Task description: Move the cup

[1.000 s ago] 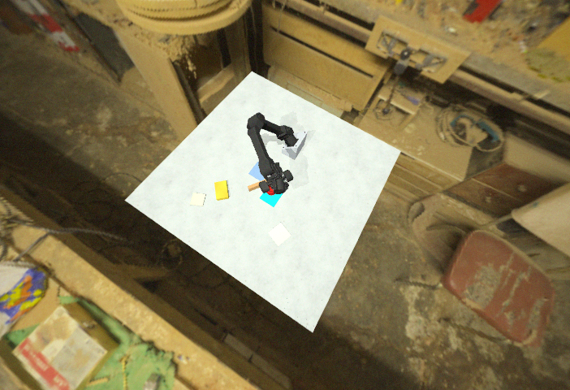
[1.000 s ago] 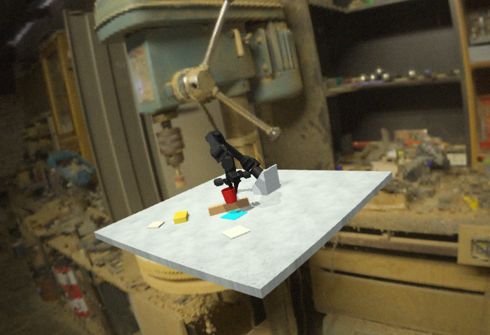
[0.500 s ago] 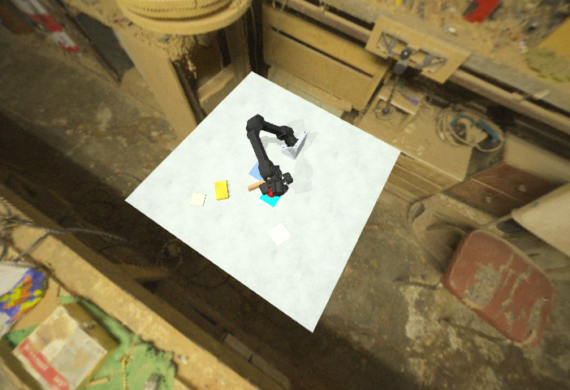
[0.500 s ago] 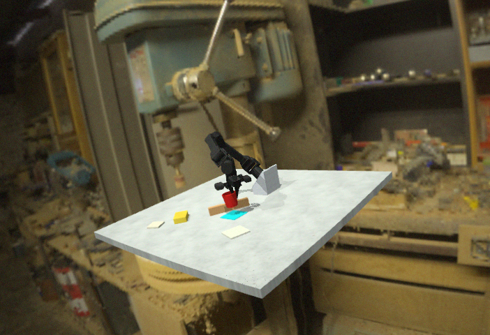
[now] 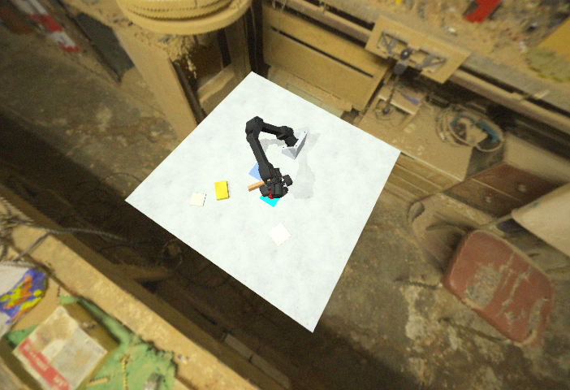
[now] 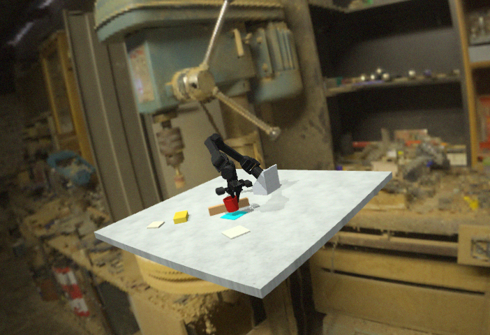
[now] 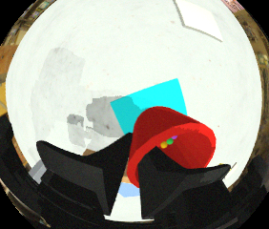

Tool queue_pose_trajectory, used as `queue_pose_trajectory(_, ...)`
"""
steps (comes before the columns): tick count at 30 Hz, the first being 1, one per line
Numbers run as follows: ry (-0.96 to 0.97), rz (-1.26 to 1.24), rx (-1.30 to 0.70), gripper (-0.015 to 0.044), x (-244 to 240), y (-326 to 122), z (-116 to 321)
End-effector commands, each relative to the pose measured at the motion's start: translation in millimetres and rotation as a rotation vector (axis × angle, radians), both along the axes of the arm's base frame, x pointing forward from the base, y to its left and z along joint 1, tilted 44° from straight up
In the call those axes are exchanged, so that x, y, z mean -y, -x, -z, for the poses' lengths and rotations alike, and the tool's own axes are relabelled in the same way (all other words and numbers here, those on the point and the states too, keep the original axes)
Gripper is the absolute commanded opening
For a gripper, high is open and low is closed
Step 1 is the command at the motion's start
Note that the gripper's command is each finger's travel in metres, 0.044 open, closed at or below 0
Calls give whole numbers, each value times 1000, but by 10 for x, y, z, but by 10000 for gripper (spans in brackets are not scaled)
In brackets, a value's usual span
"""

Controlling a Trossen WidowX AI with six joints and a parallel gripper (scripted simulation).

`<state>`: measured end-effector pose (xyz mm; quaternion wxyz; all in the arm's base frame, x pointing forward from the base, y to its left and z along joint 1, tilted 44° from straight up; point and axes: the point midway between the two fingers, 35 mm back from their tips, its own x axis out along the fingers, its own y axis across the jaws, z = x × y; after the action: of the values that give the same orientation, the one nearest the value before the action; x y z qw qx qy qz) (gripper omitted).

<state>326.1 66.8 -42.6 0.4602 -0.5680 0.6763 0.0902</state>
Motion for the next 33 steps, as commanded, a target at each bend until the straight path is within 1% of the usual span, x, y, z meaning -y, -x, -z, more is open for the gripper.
queue_pose_trajectory(1,8,-3,-9,0,76,17,69)
queue_pose_trajectory(8,9,-3,-9,0,150,16,144)
queue_pose_trajectory(24,2,2,-2,0,125,-1,126)
queue_pose_trajectory(29,2,2,-2,128,125,-1,126)
queue_pose_trajectory(33,2,2,-2,128,125,-1,126)
